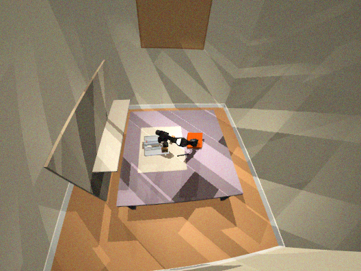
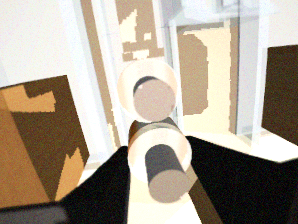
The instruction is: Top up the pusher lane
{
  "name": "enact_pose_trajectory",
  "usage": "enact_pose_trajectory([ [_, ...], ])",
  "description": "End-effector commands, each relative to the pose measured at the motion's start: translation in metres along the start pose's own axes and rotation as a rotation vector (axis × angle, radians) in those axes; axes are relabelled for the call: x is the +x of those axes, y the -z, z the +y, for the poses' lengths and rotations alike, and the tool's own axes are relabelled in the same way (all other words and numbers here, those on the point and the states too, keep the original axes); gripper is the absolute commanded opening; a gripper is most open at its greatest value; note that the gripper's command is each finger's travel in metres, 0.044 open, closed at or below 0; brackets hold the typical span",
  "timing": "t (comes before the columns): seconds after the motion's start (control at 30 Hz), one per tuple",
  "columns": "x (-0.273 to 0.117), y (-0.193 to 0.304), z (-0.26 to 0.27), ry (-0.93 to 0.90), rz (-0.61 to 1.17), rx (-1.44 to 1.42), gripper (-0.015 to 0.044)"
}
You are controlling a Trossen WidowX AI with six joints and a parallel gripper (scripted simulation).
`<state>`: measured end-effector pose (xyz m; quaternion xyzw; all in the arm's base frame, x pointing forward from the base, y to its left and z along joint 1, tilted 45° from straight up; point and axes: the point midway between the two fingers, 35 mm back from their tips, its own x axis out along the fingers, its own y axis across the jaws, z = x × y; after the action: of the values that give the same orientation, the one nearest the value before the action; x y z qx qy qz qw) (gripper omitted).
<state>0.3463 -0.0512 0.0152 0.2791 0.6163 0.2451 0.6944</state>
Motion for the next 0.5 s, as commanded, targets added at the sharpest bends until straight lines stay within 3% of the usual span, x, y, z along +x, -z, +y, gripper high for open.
enact_pose_trajectory([
  [0.0,0.0009,-0.0053,0.0019,-0.007,-0.019,-0.013,0.0000],
  [0.47,0.0060,-0.0045,0.0020,-0.007,-0.019,-0.013,0.0000],
])
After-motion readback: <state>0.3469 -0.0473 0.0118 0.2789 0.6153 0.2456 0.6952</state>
